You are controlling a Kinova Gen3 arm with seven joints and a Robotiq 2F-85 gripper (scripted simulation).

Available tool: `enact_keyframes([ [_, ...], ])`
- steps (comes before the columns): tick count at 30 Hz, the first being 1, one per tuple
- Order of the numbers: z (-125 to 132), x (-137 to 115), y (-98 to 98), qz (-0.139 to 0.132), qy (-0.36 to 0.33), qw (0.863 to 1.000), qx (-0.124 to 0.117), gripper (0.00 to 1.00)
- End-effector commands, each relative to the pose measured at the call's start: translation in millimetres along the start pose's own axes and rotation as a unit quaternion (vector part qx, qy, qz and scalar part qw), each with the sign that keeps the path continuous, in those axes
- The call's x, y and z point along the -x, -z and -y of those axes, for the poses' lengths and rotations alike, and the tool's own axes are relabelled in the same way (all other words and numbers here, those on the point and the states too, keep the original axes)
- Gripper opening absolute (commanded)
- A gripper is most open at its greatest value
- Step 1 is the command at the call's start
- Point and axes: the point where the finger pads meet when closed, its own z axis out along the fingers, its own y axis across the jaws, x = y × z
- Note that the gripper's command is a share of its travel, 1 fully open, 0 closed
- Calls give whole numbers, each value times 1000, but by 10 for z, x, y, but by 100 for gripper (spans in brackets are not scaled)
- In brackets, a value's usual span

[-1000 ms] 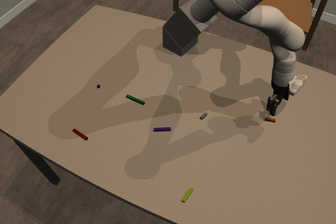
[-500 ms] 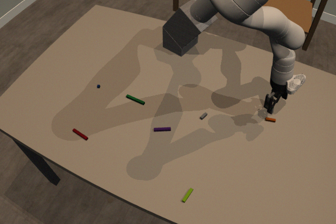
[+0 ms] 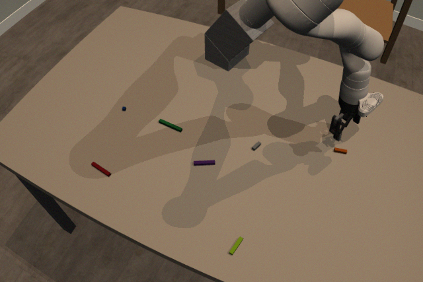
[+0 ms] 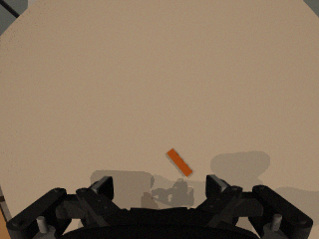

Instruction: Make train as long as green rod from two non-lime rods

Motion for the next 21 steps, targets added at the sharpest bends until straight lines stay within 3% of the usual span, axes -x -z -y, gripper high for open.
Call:
enact_keyframes([
  [1, 21, 9, -1, 1, 1, 1000, -1, 100],
  [21, 37, 110, 0, 10, -22, 1000, 7, 100],
])
